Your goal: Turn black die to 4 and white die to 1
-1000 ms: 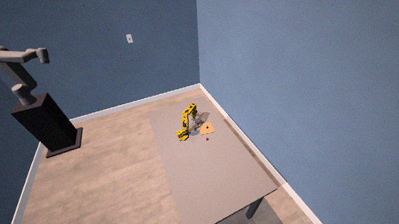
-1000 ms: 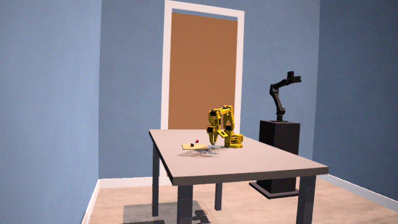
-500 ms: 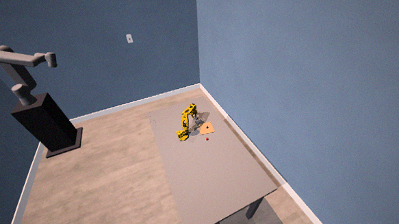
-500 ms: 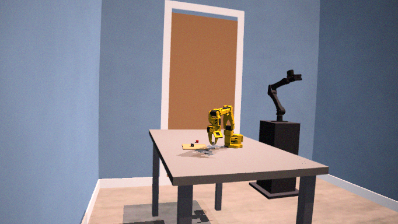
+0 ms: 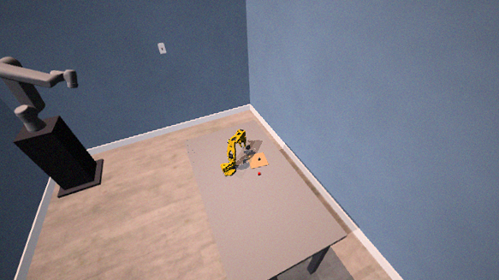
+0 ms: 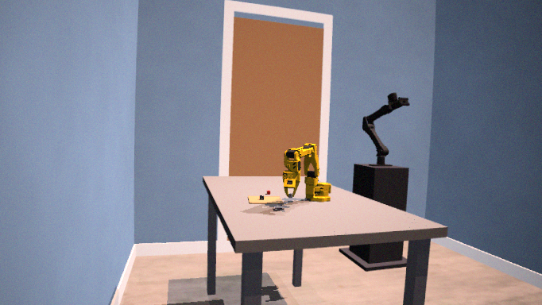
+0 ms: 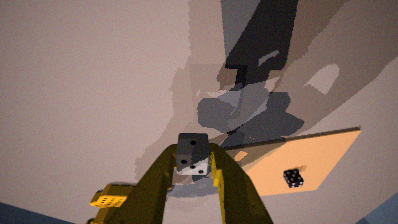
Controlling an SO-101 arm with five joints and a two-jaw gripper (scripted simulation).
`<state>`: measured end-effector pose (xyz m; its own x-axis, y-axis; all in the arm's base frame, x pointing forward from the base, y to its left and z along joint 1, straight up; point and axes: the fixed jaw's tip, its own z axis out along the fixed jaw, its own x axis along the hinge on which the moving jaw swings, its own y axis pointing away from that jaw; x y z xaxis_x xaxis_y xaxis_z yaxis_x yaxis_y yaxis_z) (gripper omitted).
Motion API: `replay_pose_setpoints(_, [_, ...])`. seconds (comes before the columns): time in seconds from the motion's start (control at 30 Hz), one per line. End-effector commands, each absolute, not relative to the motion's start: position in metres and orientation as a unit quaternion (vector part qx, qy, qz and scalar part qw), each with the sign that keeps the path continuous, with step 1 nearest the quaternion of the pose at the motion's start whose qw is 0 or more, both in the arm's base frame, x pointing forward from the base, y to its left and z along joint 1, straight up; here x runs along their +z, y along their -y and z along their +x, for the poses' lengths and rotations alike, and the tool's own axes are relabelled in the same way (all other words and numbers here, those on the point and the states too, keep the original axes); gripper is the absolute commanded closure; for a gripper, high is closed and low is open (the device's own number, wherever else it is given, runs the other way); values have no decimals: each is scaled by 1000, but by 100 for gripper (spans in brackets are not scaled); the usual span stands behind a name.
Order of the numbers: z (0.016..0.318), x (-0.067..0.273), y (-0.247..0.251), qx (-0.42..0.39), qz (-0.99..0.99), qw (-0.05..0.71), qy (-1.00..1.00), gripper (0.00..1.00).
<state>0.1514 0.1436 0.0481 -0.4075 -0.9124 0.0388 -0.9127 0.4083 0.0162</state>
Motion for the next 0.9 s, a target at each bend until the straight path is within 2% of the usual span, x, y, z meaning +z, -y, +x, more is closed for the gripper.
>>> replay_pose_setpoints(0.0, [156, 62, -150, -3, 503, -15, 864, 100])
replay_pose_setpoints(0.87, [157, 62, -152, -5, 370, -15, 929, 100])
